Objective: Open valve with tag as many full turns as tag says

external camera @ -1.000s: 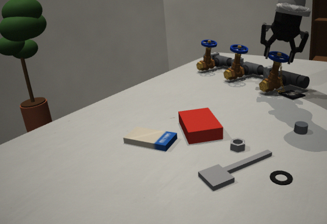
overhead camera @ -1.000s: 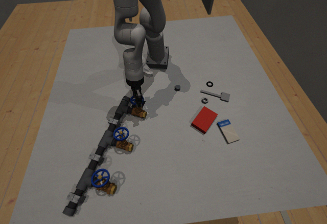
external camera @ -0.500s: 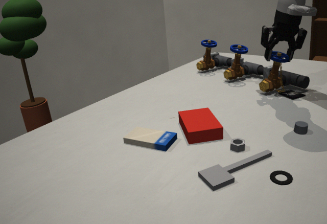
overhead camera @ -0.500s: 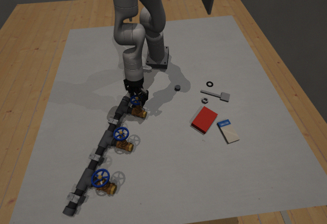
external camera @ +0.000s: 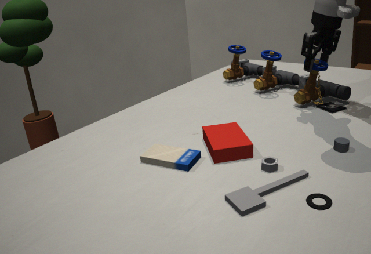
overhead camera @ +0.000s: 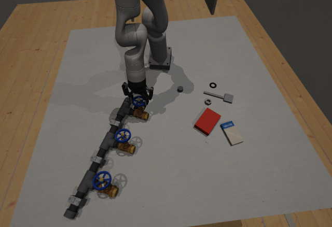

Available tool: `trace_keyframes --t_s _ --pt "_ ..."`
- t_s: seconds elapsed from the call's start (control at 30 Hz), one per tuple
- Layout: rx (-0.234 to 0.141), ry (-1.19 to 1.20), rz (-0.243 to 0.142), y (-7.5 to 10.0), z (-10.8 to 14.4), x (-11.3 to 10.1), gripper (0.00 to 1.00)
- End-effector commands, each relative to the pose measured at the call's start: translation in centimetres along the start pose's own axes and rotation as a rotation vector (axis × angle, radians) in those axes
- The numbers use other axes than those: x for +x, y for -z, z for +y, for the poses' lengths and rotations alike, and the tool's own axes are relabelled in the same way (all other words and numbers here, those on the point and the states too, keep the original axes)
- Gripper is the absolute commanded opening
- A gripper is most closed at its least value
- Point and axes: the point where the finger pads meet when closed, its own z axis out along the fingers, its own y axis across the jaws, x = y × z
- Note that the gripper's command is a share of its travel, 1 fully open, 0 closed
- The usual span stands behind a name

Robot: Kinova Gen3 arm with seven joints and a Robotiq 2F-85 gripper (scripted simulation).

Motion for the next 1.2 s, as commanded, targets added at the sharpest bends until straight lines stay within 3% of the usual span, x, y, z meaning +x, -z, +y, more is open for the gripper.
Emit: trace_keyframes --t_s 0.0,0.57,1.17 --pt "0.012 0.157 -0.010 0.01 0.01 -0.02 0.71" --pt "0.014 0.617 -0.007 0.01 0.01 -0.02 0.71" --pt "0.016 0.912 -0.005 0.00 0.00 -0.02 0.71"
